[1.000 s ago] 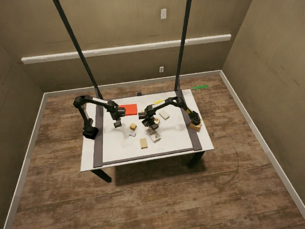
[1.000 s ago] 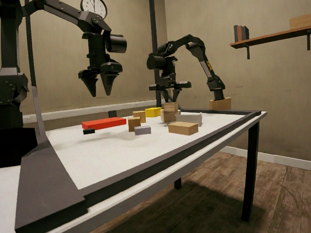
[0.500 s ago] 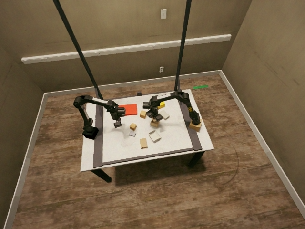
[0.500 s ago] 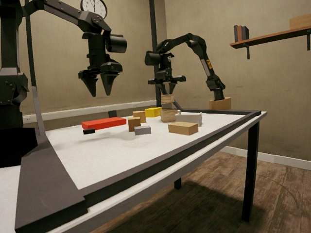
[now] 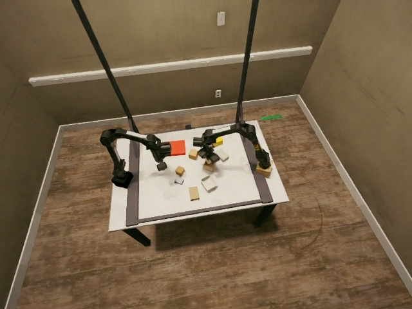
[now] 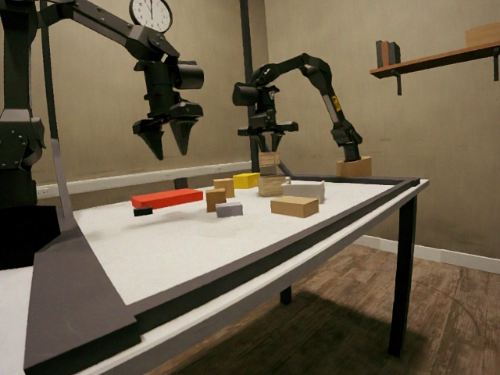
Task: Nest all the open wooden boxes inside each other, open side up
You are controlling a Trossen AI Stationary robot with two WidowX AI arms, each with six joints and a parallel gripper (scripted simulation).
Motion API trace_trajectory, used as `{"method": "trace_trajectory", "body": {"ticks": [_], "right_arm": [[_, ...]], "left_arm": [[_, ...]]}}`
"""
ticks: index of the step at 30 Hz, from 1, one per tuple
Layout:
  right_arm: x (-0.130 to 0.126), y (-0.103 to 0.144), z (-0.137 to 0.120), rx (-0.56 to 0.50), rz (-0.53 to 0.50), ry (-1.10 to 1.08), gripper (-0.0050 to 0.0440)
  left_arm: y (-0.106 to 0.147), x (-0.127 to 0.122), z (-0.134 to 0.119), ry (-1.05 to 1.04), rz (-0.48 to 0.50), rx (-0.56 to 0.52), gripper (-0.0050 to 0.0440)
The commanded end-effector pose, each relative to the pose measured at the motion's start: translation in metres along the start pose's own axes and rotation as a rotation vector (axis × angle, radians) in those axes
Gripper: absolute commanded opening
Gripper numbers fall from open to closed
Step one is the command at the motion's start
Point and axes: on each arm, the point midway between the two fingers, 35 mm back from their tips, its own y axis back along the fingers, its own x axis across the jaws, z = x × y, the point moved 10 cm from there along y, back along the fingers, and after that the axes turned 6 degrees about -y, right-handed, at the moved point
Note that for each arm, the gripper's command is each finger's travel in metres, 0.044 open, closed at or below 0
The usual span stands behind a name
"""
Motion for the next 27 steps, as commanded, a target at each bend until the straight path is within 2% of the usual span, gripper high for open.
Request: {"method": "trace_trajectory", "body": {"ticks": [1,13,15,27], "right_arm": [[0.008,-0.007,0.008,-0.036,-0.063,0.005,0.04],[0.052,-0.029,0.042,-0.287,-0.308,-0.031,0.04],[0.052,-0.029,0.042,-0.287,-0.308,-0.031,0.04],[0.099,-0.039,0.061,-0.615,-0.467,-0.184,0.04]], "left_arm": [[0.012,0.0,-0.003,0.0,-0.013,-0.03,0.0206],[0.012,0.0,-0.003,0.0,-0.013,-0.03,0.0206],[0.012,0.0,-0.003,0.0,-0.013,-0.03,0.0206],[0.012,0.0,-0.003,0.0,-0.013,-0.03,0.0206]]}}
